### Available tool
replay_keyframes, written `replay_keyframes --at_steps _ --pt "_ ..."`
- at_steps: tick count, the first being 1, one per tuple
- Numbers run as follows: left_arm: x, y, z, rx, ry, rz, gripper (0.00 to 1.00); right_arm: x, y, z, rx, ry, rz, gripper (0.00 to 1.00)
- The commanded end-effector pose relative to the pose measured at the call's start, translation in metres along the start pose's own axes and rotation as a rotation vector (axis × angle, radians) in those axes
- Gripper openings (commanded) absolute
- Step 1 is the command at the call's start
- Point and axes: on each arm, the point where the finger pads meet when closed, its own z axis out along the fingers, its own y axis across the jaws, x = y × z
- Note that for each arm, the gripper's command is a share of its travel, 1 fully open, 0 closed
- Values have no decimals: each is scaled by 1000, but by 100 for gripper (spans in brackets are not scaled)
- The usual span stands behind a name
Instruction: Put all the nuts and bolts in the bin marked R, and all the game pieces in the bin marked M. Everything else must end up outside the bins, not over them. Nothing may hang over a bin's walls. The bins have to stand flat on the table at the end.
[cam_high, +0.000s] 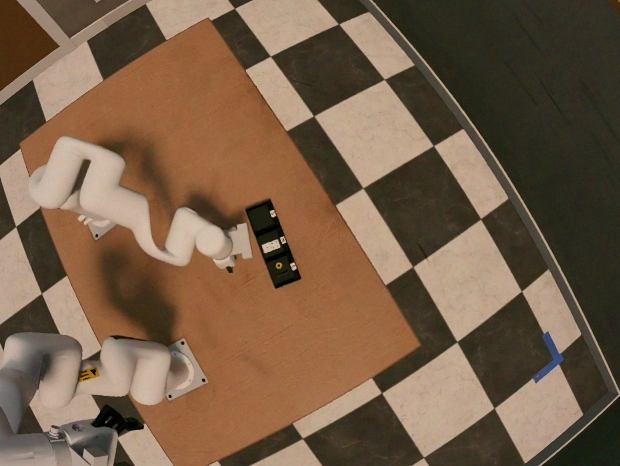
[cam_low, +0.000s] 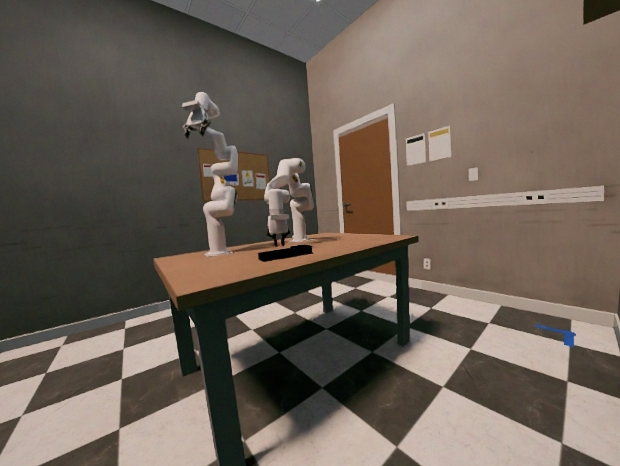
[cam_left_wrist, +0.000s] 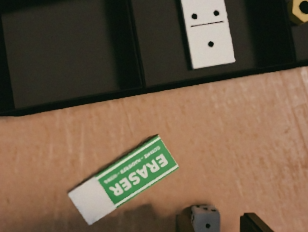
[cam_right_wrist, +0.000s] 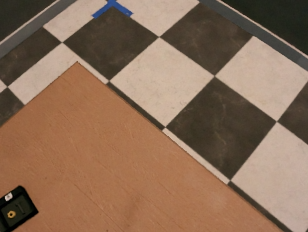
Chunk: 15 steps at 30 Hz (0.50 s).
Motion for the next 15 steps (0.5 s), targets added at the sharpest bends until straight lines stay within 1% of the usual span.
replay_keyframes --at_steps 1,2,6,15 --pt "2 1 16 -3 5 0 32 0 0 0 0 1 0 100" --pt "2 1 20 -3 5 0 32 0 0 0 0 1 0 100" --pt "2 1 20 -3 5 0 32 0 0 0 0 1 0 100" --pt "2 1 32 -3 5 0 32 0 0 0 0 1 0 100"
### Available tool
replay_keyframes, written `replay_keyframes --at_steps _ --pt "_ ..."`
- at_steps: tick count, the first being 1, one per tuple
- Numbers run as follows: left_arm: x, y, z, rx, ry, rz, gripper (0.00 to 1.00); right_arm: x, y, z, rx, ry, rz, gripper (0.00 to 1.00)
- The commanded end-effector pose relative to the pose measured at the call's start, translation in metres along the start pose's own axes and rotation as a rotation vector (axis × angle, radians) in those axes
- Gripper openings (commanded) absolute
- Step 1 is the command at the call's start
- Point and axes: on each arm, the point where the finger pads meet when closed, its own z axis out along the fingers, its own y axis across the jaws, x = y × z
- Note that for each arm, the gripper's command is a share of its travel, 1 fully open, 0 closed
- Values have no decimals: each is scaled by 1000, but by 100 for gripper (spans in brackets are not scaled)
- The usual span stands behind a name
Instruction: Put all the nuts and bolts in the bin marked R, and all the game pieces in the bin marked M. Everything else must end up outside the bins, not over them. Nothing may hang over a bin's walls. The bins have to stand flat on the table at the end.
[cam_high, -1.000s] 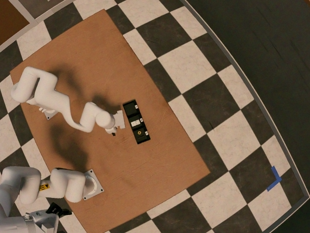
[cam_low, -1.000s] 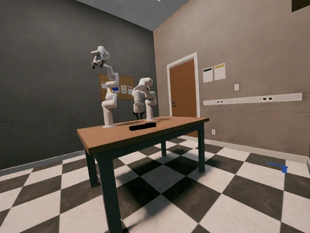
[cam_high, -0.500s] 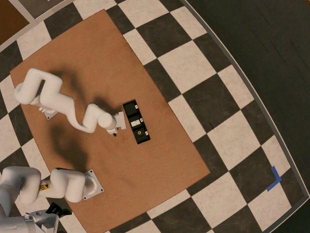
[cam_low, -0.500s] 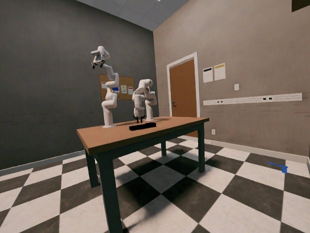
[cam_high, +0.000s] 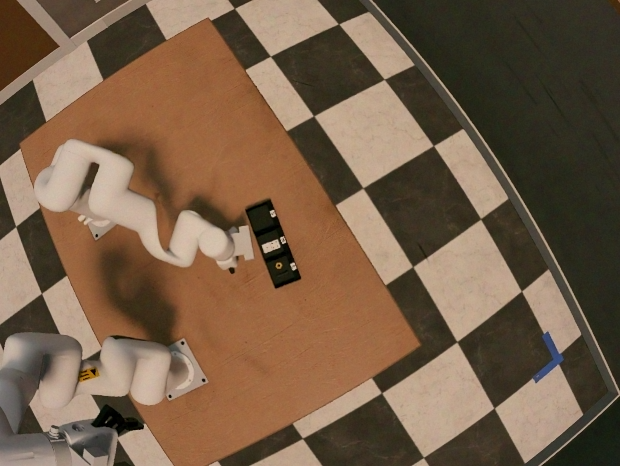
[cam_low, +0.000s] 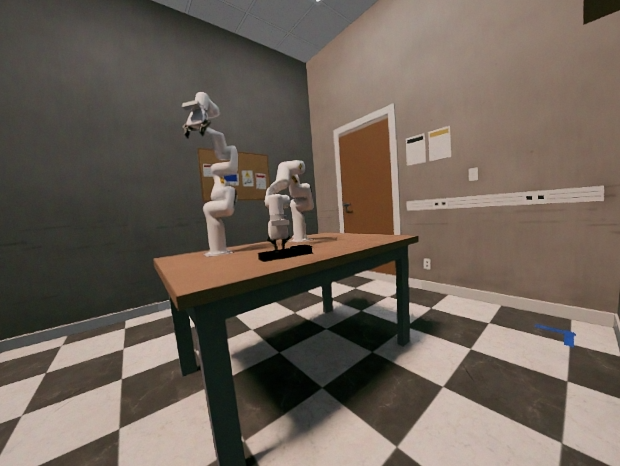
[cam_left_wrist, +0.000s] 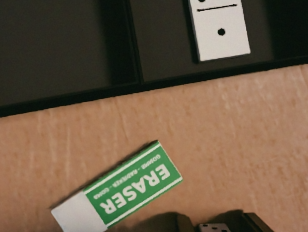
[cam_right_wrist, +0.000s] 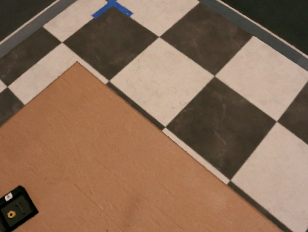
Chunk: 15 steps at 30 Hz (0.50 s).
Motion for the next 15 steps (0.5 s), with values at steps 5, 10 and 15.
replay_keyframes --at_steps 5,10,15 --pt "1 1 3 -2 4 0 32 0 0 0 0 1 0 100" --pt "1 1 3 -2 4 0 32 0 0 0 0 1 0 100" --pt "1 1 3 -2 4 0 11 0 0 0 0 1 0 100"
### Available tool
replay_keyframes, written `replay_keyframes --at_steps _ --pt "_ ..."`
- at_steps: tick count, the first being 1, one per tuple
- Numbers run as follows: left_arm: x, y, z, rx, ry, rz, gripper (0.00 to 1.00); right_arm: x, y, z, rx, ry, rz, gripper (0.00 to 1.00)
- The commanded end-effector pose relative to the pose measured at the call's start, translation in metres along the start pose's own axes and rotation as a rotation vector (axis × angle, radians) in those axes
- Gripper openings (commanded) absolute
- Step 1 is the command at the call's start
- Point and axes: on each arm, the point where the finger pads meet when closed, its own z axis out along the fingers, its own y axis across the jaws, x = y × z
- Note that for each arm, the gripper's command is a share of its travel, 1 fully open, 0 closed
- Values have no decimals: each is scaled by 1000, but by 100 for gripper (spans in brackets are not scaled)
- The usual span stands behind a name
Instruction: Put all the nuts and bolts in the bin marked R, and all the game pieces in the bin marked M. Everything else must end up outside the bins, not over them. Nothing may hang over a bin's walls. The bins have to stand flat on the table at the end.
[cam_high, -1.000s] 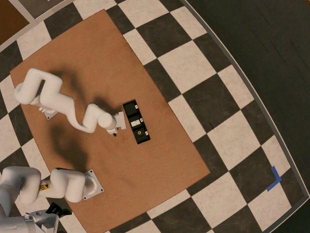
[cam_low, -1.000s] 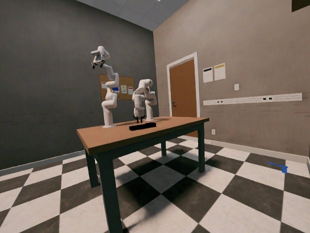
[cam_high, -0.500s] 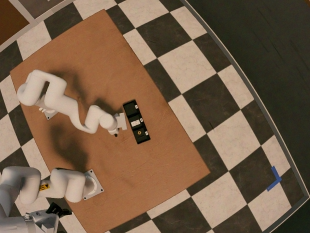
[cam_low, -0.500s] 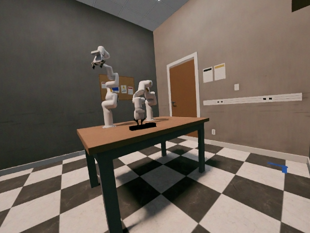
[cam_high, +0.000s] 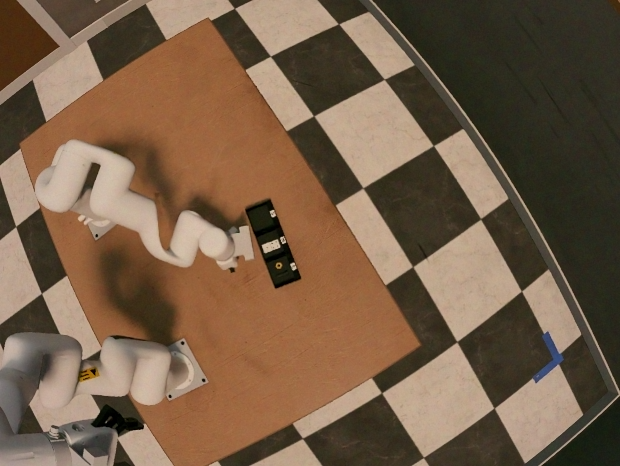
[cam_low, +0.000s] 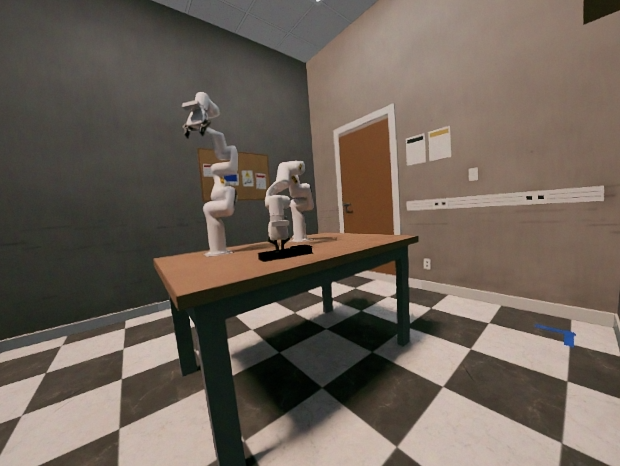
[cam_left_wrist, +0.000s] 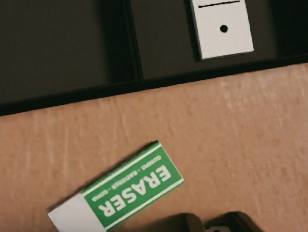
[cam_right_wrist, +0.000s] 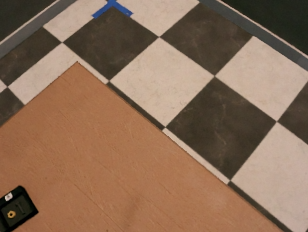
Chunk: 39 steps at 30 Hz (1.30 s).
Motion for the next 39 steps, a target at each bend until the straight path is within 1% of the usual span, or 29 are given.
replay_keyframes --at_steps 1,30,39 --pt "1 1 -1 -2 4 0 11 0 0 0 0 1 0 100" --pt "1 1 -2 -2 4 0 11 0 0 0 0 1 0 100" --pt "1 1 -32 -2 4 0 11 0 0 0 0 1 0 100"
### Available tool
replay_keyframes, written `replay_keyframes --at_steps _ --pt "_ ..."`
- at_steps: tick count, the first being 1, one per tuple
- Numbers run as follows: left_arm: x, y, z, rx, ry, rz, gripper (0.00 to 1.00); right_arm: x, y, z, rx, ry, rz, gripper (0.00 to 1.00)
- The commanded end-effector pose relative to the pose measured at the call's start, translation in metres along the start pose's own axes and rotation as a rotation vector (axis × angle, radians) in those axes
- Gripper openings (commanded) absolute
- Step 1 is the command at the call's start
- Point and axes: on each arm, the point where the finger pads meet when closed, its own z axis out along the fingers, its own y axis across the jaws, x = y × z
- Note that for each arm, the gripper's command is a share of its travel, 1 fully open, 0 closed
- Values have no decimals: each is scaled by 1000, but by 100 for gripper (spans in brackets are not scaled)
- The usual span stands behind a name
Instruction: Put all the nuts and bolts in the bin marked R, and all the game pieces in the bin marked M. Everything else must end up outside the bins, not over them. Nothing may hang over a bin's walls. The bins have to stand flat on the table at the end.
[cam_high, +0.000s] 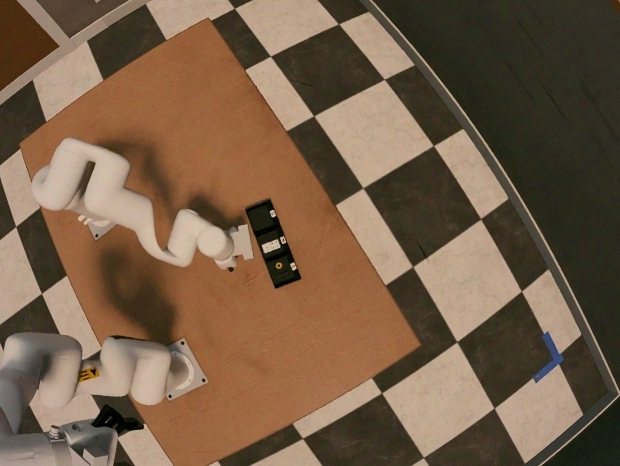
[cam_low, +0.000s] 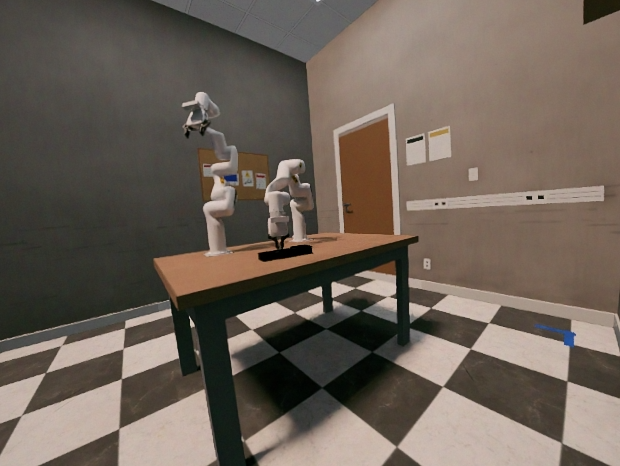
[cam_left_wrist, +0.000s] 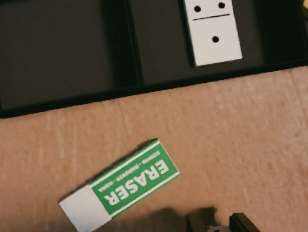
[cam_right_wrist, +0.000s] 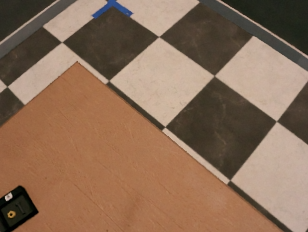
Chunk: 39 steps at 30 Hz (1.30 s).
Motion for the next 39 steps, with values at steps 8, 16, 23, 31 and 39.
replay_keyframes --at_steps 8,16,23,31,39 --pt "1 1 -32 -2 3 0 11 0 0 0 0 1 0 100" --pt "1 1 -42 -2 3 0 11 0 0 0 0 1 0 100" --pt "1 1 -42 -2 3 0 11 0 0 0 0 1 0 100" --pt "25 0 -42 -2 3 0 11 0 0 0 0 1 0 100" --pt "54 0 -42 -2 3 -100 11 0 0 0 0 1 0 100"
